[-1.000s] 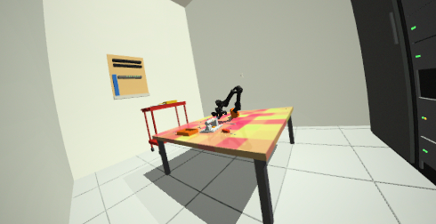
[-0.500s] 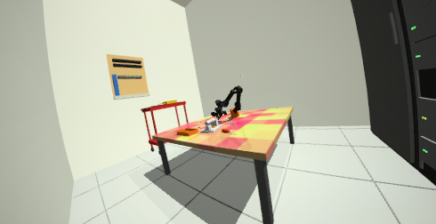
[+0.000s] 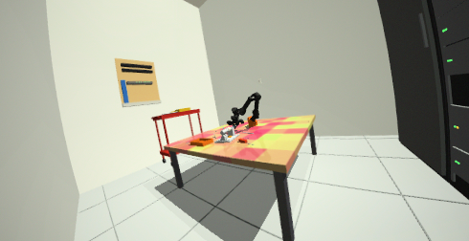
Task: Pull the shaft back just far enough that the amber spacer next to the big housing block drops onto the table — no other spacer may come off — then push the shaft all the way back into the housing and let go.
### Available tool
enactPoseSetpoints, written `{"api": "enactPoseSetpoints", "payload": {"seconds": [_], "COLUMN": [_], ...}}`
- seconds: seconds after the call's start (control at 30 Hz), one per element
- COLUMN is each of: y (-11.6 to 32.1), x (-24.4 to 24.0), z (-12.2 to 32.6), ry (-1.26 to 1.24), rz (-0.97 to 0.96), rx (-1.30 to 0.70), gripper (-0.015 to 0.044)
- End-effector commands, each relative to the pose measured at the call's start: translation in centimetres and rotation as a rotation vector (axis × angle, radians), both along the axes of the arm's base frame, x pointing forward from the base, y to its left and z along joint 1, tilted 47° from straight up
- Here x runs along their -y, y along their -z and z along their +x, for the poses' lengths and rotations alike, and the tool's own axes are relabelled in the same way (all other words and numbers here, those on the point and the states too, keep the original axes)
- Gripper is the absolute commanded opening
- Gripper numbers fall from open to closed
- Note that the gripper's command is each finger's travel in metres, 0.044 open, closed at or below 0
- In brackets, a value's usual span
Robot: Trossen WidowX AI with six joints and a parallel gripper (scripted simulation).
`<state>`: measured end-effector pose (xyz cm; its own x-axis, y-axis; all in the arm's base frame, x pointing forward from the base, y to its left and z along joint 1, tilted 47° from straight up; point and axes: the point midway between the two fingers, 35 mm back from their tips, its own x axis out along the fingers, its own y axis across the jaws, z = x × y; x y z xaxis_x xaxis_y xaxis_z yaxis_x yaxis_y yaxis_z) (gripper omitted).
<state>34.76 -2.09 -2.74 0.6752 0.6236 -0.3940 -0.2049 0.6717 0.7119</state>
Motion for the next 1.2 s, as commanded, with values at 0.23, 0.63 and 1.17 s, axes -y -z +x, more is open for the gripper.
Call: {"api": "enactPoseSetpoints", "payload": {"seconds": [0.23,0.63,1.17], "y": [-0.1,-0.2,-0.2], "x": [0.1,0.0,-0.1], "z": [0.6,1.0,1.5], "ry": [0.005,0.005,0.005], "rz": [-0.004,-0.004,-0.004], "rx": [0.003,0.003,0.004], "gripper": [0.0,0.0,0.0]}}
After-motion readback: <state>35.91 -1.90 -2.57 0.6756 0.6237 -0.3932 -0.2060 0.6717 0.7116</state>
